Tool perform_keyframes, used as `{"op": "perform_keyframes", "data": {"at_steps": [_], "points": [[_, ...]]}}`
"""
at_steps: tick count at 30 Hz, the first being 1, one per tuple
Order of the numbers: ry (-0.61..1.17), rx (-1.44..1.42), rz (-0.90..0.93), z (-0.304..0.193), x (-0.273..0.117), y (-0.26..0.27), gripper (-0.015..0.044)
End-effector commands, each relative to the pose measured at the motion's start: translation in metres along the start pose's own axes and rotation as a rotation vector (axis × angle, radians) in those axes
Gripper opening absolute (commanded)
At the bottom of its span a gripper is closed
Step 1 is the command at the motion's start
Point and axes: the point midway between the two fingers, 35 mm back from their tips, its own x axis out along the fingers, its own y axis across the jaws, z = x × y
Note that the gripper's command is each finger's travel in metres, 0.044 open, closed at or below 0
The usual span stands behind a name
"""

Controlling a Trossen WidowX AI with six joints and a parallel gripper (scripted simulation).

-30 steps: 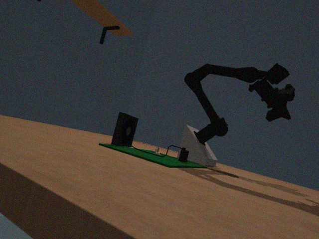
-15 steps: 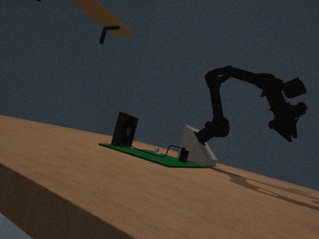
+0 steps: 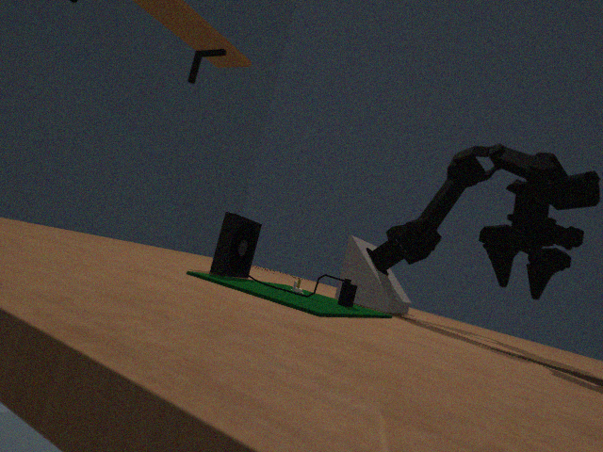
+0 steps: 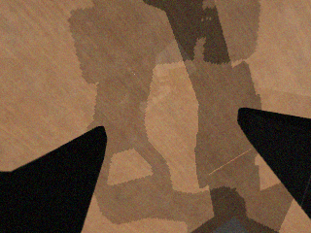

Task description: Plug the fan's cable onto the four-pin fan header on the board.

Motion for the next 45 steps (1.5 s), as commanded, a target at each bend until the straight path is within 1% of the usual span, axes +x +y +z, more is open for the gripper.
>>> {"op": "perform_keyframes", "data": {"at_steps": [1, 5, 9, 13, 17, 24, 28, 32, 38, 40, 45], "points": [[0.084, 0.104, -0.074, -0.002, 0.009, -0.046, 0.044], [0.16, 0.232, -0.148, -0.013, 0.007, -0.099, 0.044], [0.219, 0.362, -0.193, -0.032, -0.002, -0.146, 0.044], [0.248, 0.512, -0.174, -0.052, -0.013, -0.183, 0.044], [0.24, 0.679, -0.138, -0.077, -0.029, -0.219, 0.044], [0.155, 0.945, -0.032, -0.13, -0.06, -0.264, 0.044], [0.143, 0.968, -0.019, -0.135, -0.063, -0.267, 0.044], [0.144, 0.968, -0.023, -0.137, -0.041, -0.269, 0.044], [0.14, 0.967, -0.019, -0.146, 0.028, -0.264, 0.044], [0.14, 0.967, -0.016, -0.147, 0.036, -0.261, 0.044], [0.14, 0.967, -0.017, -0.147, 0.037, -0.261, 0.044]]}}
